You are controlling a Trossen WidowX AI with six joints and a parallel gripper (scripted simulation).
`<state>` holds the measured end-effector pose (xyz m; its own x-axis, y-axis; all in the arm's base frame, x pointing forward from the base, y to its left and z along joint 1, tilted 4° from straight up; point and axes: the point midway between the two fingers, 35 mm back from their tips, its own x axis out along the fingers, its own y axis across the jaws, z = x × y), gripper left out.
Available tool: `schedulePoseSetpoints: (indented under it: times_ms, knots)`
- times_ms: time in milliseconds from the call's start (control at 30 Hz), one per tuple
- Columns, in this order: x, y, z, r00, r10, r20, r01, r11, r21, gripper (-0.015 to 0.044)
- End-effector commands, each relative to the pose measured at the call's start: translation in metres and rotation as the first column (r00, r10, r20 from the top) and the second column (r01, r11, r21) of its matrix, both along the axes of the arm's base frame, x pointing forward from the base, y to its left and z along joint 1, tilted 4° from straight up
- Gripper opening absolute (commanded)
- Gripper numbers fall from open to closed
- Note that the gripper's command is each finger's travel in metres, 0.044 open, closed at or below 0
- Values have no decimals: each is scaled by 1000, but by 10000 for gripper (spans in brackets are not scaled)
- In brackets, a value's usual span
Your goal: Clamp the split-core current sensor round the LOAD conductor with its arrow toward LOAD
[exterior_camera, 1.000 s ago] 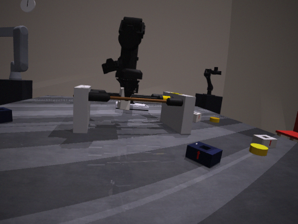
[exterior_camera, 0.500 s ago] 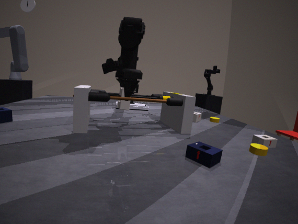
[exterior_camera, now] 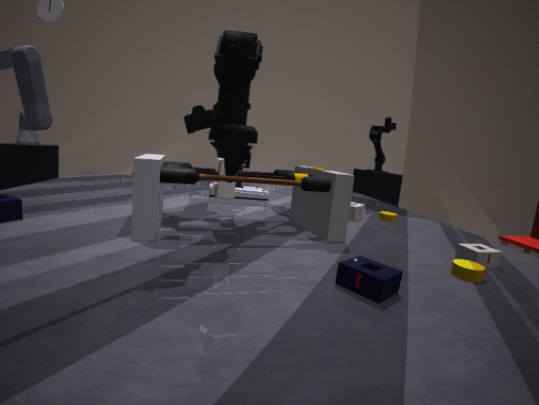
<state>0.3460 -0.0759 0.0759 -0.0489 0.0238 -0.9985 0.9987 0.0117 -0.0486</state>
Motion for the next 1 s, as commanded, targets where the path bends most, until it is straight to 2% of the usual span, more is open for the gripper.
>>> schedulePoseSetpoints:
  times_ms: [0, 967]
  knots:
    - [3, 0, 2, 1000, 2, 15, -2, 1000, 1, 0]
    - [0, 0, 0, 1000, 0, 0, 0, 1000, 0, 0]
